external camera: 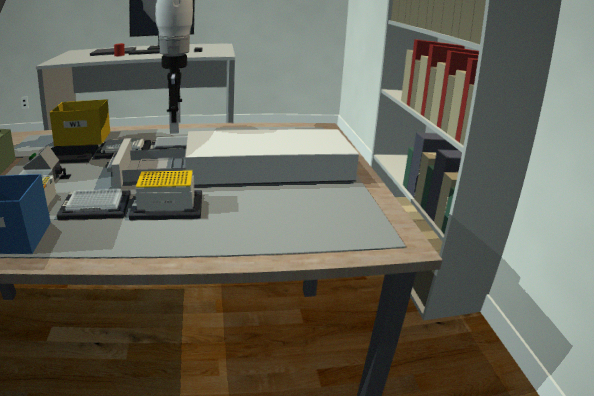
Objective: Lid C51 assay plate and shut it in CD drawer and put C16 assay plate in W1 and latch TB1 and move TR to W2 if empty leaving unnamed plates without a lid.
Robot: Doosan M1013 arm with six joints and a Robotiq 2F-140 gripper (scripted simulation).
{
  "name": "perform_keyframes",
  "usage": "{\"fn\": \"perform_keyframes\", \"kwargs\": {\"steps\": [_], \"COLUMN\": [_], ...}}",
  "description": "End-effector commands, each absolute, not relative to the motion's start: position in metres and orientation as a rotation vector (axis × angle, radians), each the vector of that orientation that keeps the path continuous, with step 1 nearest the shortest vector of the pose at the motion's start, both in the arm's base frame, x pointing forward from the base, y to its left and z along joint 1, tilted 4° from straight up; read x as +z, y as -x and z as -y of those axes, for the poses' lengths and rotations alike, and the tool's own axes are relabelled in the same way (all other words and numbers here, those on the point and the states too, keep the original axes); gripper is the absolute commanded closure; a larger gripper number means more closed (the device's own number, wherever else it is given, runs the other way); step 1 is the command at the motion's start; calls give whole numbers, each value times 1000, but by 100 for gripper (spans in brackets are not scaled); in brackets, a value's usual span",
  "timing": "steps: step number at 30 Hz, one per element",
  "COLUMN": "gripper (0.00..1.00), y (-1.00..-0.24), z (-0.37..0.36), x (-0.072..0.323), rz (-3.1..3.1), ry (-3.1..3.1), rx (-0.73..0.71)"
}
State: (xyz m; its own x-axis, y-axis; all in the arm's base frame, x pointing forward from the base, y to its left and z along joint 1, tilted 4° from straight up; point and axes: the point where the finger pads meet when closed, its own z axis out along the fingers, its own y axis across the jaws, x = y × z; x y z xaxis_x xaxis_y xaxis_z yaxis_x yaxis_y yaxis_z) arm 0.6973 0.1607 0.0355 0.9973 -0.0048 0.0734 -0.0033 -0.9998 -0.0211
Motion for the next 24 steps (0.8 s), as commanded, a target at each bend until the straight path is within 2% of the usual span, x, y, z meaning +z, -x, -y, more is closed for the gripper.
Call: {"fn": "perform_keyframes", "kwargs": {"steps": [1, 24], "gripper": [34, 34], "y": [-698, -700], "z": [-161, -161], "x": [32, 4], "rz": [-6, -6], "ry": [3118, 3118], "rx": [-115, -115]}}
